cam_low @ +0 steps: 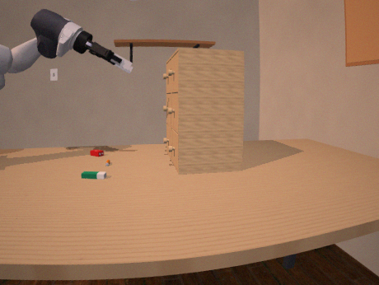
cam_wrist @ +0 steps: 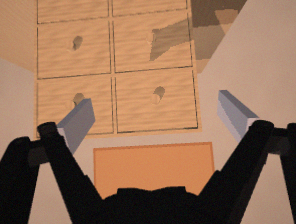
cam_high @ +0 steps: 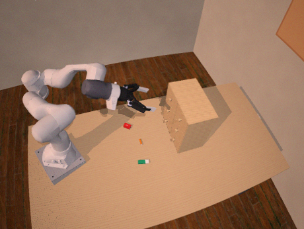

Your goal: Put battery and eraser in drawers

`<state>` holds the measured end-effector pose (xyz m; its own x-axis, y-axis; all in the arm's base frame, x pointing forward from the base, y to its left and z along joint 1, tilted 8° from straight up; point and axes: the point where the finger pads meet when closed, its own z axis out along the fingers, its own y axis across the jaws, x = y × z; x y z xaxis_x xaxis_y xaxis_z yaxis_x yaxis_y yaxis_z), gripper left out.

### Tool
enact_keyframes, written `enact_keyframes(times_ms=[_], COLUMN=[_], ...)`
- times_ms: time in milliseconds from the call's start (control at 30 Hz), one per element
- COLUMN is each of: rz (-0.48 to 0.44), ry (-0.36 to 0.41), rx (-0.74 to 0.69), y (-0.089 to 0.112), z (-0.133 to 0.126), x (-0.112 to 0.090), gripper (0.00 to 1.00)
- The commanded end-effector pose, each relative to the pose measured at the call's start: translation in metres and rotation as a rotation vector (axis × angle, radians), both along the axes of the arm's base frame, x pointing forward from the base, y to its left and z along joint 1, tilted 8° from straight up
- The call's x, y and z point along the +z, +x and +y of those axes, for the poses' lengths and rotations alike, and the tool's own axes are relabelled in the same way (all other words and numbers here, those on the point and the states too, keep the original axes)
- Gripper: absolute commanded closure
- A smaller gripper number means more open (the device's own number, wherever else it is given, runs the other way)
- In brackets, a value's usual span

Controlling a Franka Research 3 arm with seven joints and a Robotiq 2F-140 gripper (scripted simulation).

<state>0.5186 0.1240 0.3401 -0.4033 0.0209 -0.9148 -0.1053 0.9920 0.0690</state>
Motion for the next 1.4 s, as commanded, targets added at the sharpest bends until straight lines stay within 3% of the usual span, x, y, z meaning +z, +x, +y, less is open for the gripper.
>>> enact_keyframes(times_ms=[0,867,1367], rz=[-0.008,-0.008,-0.008], ry=[-0.012,-0.012,-0.012], rx=[0.003,0.003,0.003], y=[0.000,0.003,0.039], z=[-0.002,-0.002,0.003], x=[0.001,0.000,-0.007], gripper=[0.80,0.80,0.80])
